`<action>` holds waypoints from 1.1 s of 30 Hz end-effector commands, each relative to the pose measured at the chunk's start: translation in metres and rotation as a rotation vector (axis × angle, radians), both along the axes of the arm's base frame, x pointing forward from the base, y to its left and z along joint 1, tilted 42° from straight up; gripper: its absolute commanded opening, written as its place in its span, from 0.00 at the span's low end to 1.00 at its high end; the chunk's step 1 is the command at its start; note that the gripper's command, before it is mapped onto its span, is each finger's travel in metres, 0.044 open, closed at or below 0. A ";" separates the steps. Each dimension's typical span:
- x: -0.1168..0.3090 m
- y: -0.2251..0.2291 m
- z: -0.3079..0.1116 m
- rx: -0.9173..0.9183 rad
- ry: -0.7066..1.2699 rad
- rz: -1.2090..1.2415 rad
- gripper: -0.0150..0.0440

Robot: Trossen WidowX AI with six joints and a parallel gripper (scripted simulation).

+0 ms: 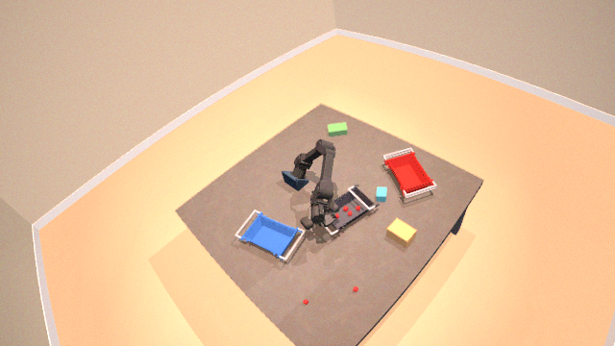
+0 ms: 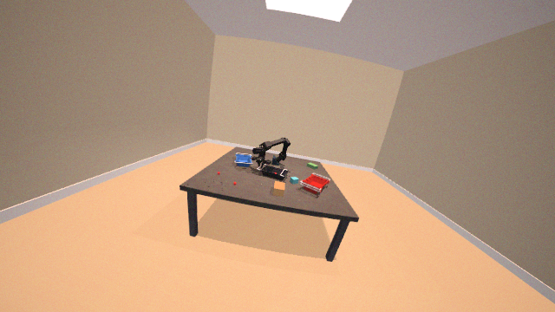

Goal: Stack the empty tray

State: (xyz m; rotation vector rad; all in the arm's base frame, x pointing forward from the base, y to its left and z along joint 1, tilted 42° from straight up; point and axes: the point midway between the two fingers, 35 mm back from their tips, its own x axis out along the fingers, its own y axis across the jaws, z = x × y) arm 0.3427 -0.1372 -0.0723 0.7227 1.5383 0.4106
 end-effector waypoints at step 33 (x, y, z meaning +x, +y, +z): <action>0.015 0.037 0.067 0.008 0.006 -0.003 0.41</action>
